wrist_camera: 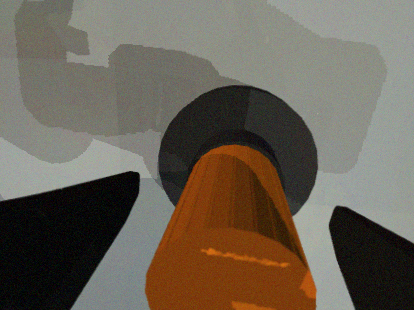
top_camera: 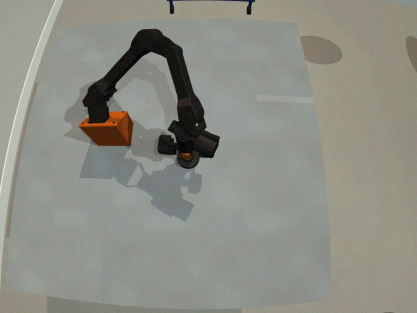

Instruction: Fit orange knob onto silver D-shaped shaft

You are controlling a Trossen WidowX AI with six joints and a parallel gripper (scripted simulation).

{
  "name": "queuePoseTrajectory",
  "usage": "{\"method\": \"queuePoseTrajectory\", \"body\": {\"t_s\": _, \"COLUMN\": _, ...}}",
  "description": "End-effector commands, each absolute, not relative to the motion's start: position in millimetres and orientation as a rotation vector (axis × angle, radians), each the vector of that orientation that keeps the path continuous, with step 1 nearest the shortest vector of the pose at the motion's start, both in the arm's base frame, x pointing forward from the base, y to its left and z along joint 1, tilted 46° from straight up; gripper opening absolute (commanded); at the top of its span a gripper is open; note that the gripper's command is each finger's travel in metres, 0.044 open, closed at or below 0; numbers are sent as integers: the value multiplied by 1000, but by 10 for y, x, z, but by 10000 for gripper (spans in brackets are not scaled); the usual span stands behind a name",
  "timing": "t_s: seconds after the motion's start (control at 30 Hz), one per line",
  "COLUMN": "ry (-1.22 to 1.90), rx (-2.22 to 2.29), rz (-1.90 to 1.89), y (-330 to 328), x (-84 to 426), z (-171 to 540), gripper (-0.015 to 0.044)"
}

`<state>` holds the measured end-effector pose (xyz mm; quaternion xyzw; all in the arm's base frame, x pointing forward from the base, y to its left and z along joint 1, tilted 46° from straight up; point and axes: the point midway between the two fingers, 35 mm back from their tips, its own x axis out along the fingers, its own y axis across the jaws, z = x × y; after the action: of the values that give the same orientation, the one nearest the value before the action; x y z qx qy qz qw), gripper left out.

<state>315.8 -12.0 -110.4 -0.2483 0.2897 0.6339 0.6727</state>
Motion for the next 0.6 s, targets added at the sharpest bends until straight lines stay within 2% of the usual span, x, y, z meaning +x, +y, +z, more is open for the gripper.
{"method": "queuePoseTrajectory", "body": {"t_s": 0.0, "ry": 652, "rx": -560, "rz": 1427, "y": -124, "x": 3159, "z": -1101, "gripper": 440}}
{"method": "queuePoseTrajectory", "body": {"t_s": 0.17, "ry": 652, "rx": -560, "rz": 1427, "y": -147, "x": 3162, "z": -1082, "gripper": 440}}
{"method": "queuePoseTrajectory", "body": {"t_s": 0.37, "ry": 656, "rx": -562, "rz": 1426, "y": -798, "x": 3130, "z": -449, "gripper": 440}}
{"method": "queuePoseTrajectory", "body": {"t_s": 0.57, "ry": 656, "rx": -562, "rz": 1426, "y": -834, "x": 3153, "z": -437, "gripper": 440}}
